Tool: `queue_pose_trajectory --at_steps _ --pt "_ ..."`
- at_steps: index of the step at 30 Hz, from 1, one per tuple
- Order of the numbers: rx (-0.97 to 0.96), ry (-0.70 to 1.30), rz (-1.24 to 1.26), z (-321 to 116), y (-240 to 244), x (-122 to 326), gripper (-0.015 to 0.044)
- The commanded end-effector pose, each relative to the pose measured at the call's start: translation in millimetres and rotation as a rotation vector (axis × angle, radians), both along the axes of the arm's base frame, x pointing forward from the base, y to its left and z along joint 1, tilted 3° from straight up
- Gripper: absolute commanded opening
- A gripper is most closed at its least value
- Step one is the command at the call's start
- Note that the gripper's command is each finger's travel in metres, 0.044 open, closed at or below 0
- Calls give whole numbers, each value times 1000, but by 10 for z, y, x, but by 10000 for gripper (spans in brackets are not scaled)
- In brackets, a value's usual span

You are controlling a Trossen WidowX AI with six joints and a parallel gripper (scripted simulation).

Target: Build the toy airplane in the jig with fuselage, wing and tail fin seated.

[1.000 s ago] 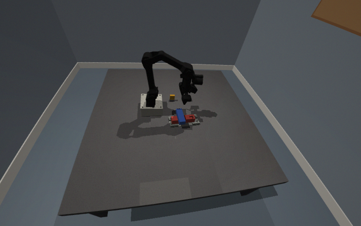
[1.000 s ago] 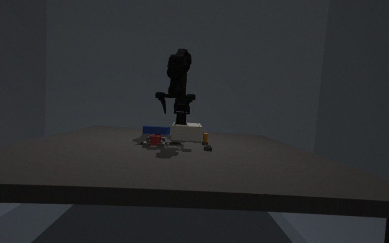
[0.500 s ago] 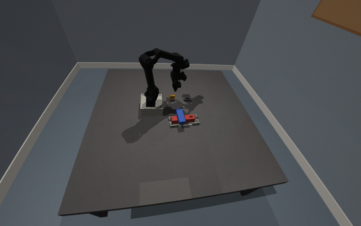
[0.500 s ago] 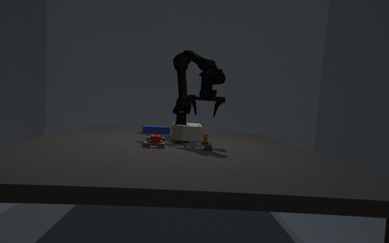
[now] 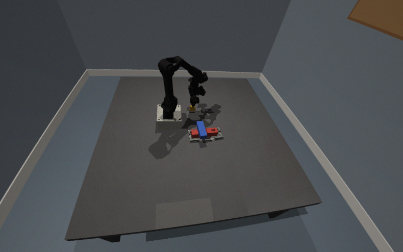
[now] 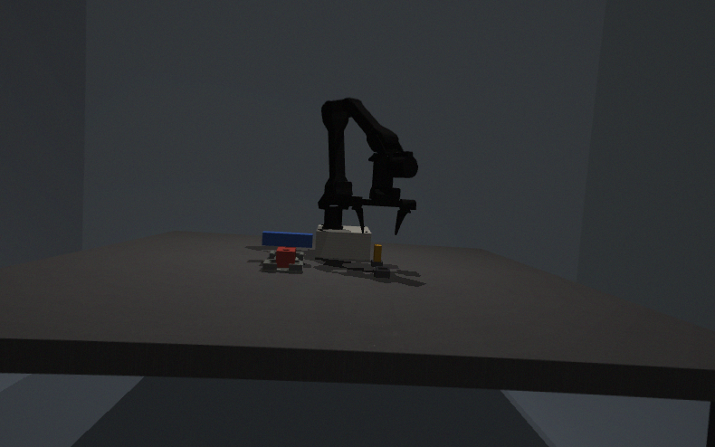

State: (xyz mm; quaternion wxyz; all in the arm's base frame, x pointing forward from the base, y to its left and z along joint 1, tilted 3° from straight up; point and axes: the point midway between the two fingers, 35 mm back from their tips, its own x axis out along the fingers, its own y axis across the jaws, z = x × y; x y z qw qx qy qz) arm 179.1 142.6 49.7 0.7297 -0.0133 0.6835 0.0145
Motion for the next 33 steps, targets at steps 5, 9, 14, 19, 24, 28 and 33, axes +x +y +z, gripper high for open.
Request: queue_pose_trajectory --at_steps 5,9,14,19,24,28,33 --pt "-7 0 -5 -156 -15 3 440" --pt "-7 0 -5 -209 -11 11 440" --pt "-7 0 -5 -289 -8 20 440" --pt "-7 0 -5 -372 -7 28 440" --pt "-7 0 -5 -455 -8 32 440" --pt "-7 0 -5 -520 -10 34 440" --pt "-7 0 -5 -600 -15 34 440"
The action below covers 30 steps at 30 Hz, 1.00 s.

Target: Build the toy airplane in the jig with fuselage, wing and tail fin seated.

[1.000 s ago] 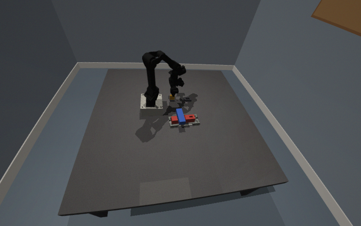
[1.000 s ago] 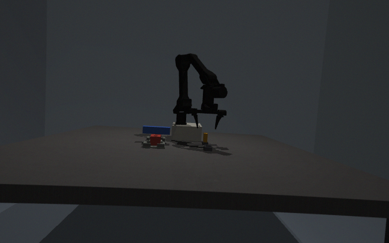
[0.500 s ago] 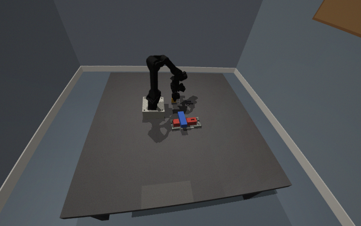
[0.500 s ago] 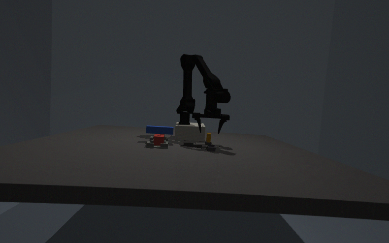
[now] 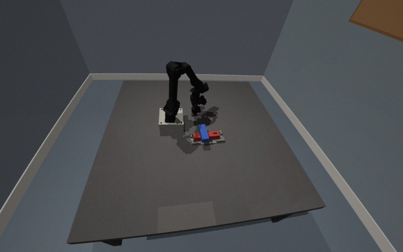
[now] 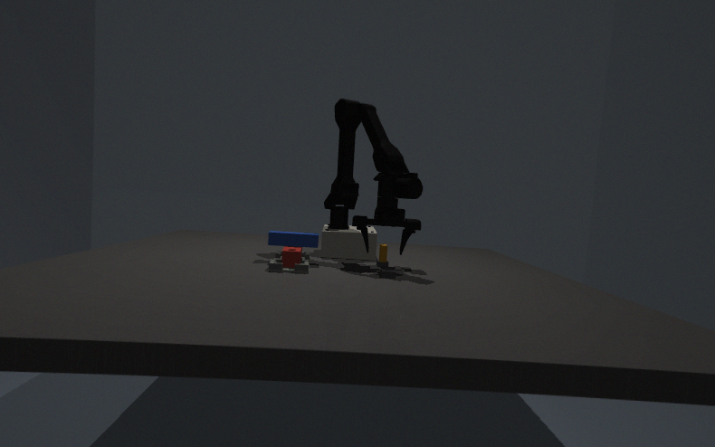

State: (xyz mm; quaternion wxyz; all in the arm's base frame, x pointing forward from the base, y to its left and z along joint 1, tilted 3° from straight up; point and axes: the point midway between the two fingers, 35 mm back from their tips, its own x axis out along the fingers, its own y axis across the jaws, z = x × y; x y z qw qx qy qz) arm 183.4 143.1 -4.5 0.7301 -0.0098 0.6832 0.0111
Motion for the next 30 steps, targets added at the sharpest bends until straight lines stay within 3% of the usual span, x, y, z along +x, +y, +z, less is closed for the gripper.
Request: queue_pose_trajectory --at_steps 1,7,21,30 --pt "-8 1 5 -74 -21 -10 440" --pt "-8 1 5 -145 -28 -12 440" --pt "-8 1 5 -145 -28 -12 72" --pt "-8 2 4 -138 -27 -12 0"
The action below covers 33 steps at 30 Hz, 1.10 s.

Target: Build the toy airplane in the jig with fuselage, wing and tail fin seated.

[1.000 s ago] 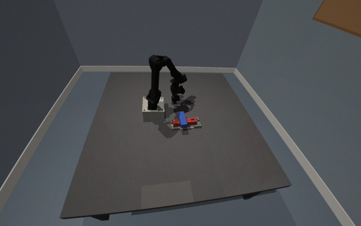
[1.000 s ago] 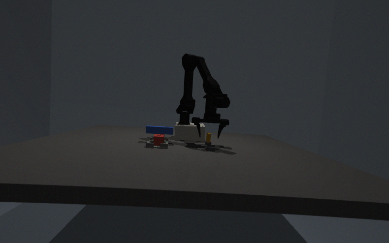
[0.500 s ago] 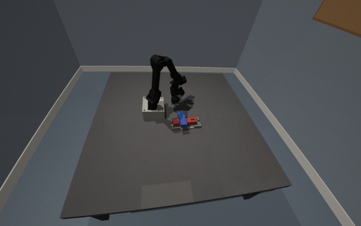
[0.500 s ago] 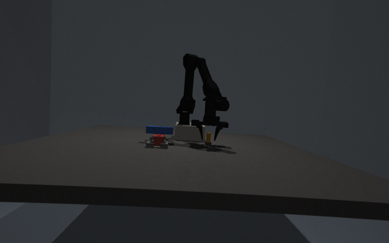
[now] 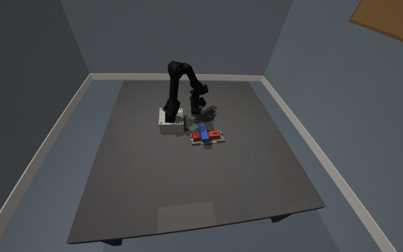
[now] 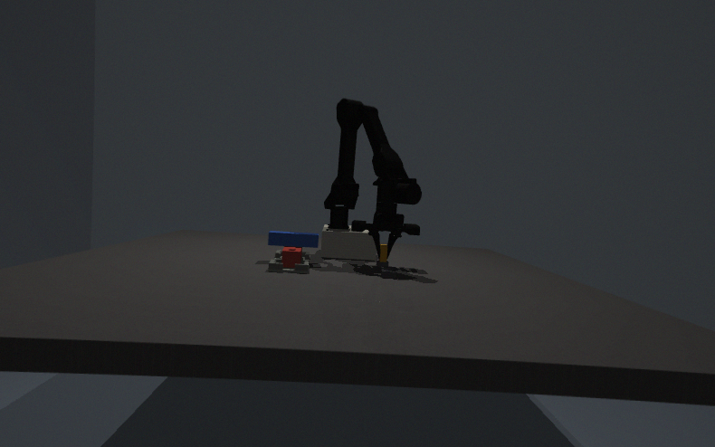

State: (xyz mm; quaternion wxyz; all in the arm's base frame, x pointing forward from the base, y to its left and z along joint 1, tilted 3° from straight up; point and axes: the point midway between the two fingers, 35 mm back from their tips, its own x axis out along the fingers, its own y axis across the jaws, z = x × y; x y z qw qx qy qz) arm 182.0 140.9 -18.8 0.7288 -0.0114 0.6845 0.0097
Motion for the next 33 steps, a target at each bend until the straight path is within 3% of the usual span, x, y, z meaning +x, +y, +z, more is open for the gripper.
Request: queue_pose_trajectory --at_steps 1,33 --pt "-4 -1 4 14 -3 4 0" --pt "-3 7 2 891 49 7 0"
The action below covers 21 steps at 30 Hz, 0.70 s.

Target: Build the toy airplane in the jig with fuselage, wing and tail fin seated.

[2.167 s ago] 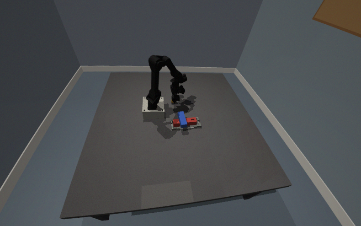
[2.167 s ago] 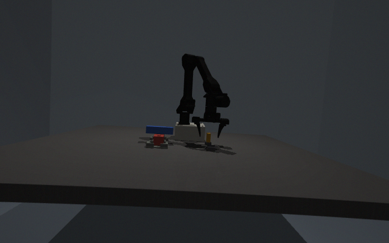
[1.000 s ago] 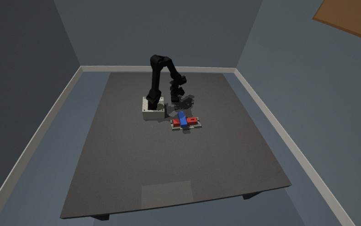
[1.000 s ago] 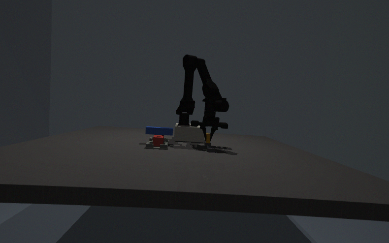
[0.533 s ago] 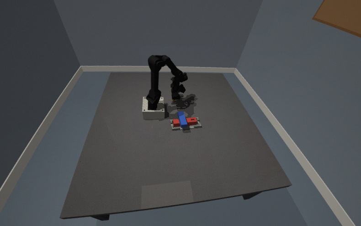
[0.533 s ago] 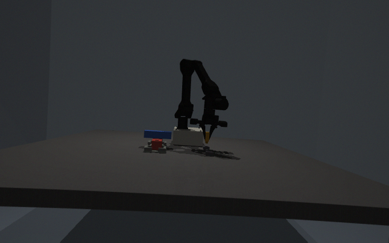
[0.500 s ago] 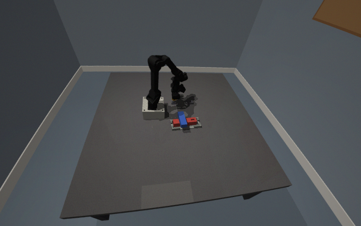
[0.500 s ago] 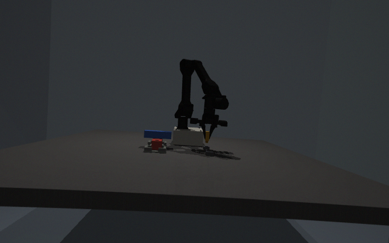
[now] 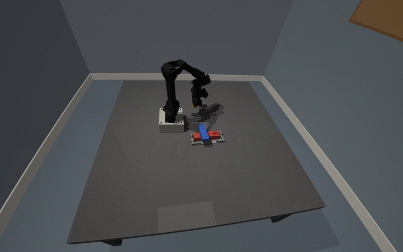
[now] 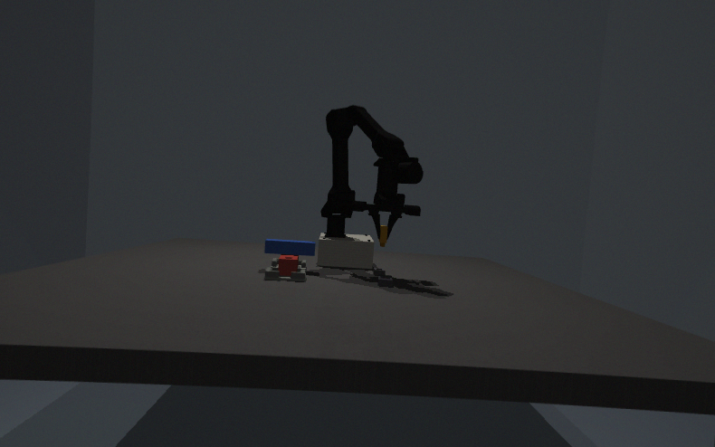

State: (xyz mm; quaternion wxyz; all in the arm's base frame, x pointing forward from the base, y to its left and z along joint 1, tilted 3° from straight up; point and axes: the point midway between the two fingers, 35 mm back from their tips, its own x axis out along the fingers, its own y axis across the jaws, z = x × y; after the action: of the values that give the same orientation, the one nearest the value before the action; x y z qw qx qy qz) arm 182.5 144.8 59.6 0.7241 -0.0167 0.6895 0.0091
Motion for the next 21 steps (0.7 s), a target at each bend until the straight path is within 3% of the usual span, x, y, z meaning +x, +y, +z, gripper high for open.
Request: queue_pose_trajectory --at_steps 1,21 --pt "6 -7 -4 139 9 -3 0" --pt "7 -15 -5 533 -55 -41 0"
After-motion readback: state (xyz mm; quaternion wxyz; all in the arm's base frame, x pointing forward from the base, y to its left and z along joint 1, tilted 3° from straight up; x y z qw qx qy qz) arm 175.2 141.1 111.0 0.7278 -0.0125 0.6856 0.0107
